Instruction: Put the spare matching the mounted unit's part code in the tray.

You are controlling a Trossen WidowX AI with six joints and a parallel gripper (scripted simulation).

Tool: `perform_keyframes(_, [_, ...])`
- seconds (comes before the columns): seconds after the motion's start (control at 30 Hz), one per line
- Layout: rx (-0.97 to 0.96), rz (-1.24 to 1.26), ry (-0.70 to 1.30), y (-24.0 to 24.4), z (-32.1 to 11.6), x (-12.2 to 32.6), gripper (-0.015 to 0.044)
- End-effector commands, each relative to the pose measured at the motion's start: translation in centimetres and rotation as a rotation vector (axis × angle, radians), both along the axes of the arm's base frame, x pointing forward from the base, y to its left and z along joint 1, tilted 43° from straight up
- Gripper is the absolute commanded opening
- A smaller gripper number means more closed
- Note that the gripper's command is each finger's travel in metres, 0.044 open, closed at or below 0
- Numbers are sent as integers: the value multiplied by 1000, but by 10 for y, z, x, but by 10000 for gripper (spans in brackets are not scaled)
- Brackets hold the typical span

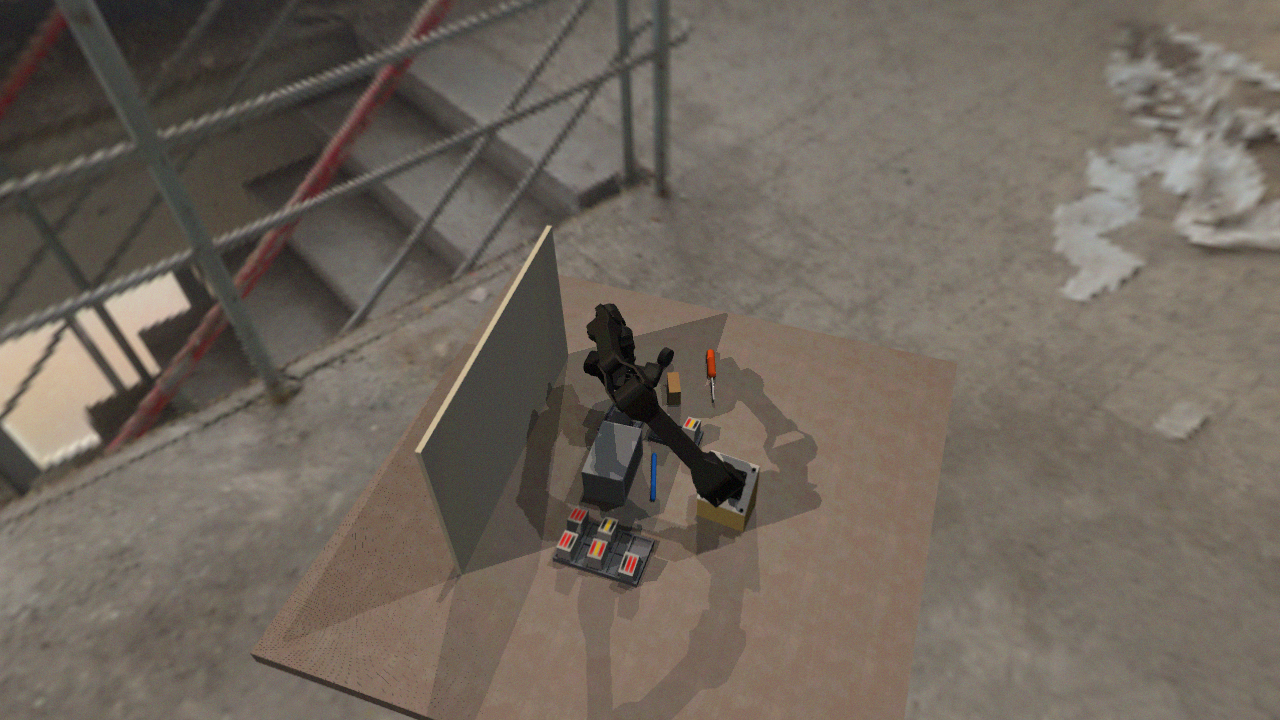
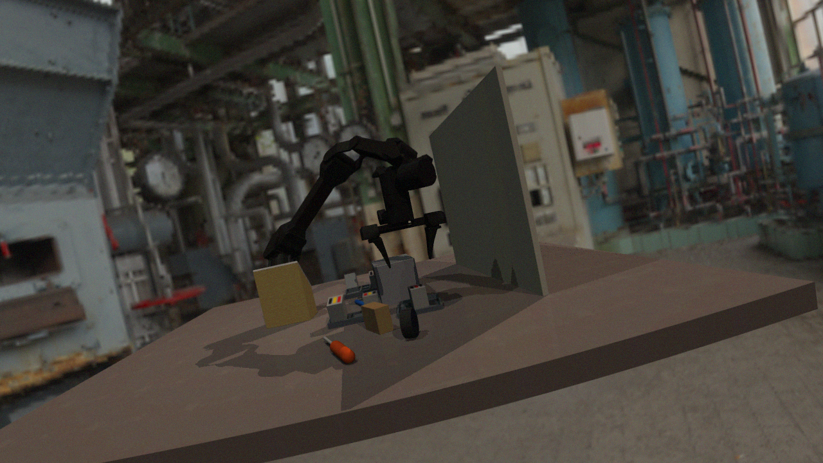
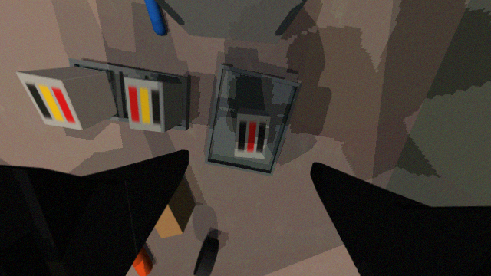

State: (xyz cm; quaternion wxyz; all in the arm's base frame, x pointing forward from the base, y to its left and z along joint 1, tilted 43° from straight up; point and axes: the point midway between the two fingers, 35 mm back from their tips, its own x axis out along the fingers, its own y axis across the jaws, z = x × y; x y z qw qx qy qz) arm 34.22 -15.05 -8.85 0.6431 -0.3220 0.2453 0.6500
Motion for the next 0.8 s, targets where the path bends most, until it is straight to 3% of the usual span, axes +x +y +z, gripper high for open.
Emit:
perform_keyframes(0.0, [-11, 2, -15, -18, 25, -1, 440])
perform_keyframes(0.77, [-19, -16, -27, -23, 27, 0, 440])
